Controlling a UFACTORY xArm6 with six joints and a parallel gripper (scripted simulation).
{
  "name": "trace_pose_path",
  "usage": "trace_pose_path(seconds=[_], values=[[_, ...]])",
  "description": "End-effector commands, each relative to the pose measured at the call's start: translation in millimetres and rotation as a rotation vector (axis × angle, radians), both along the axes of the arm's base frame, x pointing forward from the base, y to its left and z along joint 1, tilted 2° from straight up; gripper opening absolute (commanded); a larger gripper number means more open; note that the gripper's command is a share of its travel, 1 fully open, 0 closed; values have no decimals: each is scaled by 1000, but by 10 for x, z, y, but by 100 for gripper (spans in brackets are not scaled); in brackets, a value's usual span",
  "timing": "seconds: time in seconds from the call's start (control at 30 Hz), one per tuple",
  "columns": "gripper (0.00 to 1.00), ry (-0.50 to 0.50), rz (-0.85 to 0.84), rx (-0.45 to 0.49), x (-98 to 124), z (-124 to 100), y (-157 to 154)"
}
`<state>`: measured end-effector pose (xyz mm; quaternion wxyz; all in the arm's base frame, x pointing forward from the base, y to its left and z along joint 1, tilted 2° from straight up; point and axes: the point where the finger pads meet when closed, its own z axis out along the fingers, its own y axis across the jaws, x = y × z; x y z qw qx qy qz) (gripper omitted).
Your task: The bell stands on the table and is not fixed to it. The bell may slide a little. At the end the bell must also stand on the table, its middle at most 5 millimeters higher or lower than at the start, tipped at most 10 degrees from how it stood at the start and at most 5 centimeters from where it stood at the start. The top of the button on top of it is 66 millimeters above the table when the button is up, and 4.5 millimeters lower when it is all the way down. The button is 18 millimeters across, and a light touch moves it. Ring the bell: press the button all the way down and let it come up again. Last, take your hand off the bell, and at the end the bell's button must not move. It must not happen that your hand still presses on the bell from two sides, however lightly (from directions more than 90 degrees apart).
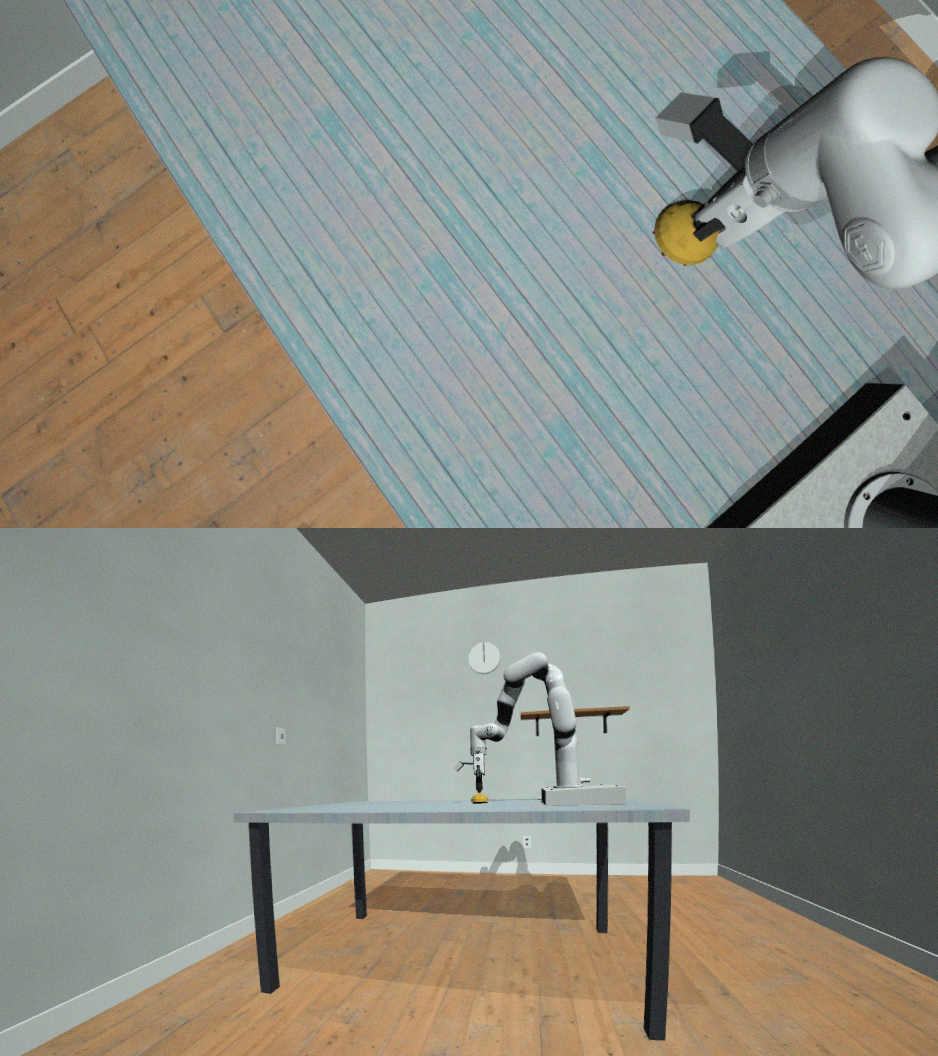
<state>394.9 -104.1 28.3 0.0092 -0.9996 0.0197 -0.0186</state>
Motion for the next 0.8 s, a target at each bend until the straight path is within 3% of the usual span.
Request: trace_pose_path(seconds=[0.0, 0.77], values=[[0, 0, 0, 0, 5, 29, -2], [0, 0, 0, 0, -13, 494, -11]])
